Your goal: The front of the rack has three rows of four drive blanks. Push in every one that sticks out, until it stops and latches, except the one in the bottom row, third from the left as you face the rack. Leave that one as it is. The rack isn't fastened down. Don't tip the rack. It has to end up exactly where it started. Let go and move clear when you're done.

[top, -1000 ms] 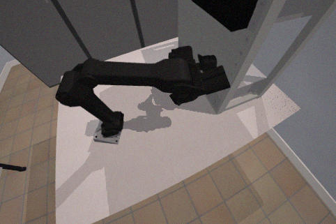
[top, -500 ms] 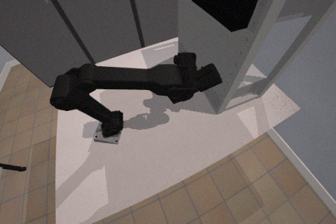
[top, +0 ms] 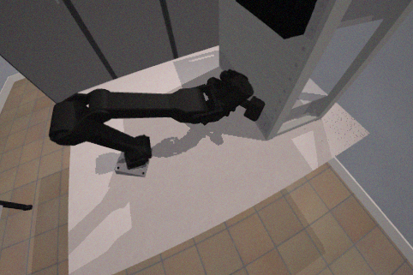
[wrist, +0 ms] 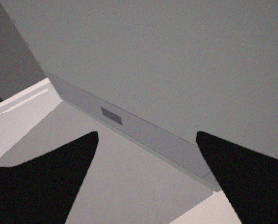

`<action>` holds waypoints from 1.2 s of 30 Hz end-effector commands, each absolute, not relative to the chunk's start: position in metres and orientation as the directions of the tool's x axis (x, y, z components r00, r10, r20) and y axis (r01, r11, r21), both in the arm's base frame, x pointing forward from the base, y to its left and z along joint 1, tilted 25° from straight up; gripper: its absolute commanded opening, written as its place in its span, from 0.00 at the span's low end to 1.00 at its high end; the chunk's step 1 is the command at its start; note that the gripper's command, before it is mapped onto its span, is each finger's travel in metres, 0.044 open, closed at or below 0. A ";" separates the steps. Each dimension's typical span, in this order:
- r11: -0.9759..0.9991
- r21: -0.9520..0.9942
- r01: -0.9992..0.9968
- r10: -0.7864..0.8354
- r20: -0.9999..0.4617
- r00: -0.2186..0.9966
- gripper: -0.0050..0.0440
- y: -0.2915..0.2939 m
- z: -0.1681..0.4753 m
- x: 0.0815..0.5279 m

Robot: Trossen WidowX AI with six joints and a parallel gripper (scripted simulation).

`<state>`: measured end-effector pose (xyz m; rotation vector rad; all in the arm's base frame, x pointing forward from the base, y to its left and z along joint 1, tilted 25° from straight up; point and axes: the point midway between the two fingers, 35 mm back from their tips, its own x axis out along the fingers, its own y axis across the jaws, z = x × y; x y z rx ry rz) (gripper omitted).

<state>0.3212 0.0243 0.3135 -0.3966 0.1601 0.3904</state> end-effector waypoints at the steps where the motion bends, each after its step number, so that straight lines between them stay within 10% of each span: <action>1: 0.896 -0.322 -0.307 0.268 -0.159 0.950 1.00 0.022 0.321 0.319; 36: 1.000 0.002 0.000 0.000 0.050 0.999 1.00 0.000 0.323 0.315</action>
